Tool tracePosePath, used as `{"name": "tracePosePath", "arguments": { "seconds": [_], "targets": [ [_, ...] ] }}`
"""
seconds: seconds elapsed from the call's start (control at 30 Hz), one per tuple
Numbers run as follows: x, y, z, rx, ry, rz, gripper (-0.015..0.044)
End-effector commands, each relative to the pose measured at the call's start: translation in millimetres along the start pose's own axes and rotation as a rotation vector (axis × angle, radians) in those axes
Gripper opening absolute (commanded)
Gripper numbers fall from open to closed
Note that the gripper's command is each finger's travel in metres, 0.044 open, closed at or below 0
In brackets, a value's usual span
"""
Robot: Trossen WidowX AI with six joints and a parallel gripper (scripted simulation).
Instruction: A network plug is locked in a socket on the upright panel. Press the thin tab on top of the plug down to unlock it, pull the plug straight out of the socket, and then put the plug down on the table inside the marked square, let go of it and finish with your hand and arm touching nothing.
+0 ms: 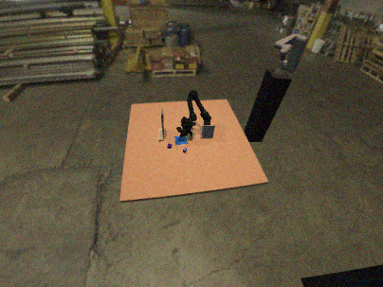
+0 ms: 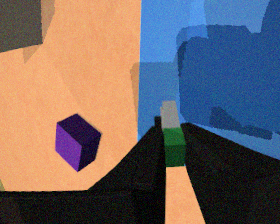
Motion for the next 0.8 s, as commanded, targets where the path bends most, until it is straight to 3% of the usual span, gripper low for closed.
{"name": "tracePosePath", "arguments": {
  "seconds": [0.0,0.77],
  "targets": [
    [-3,0,-3,0.003,-0.001,0.004,0.0],
    [-18,1,-17,0.005,0.001,0.0,0.0]
  ]
}}
Point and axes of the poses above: the point midway between the two fingers, 35 mm back from their tips, its own x axis back along the fingers, its own z axis across the jaws, y = z × x, the point moved 5 cm from there along x, back along the fingers, and after that the axes turned 1 degree about x, right-handed, at the moved point
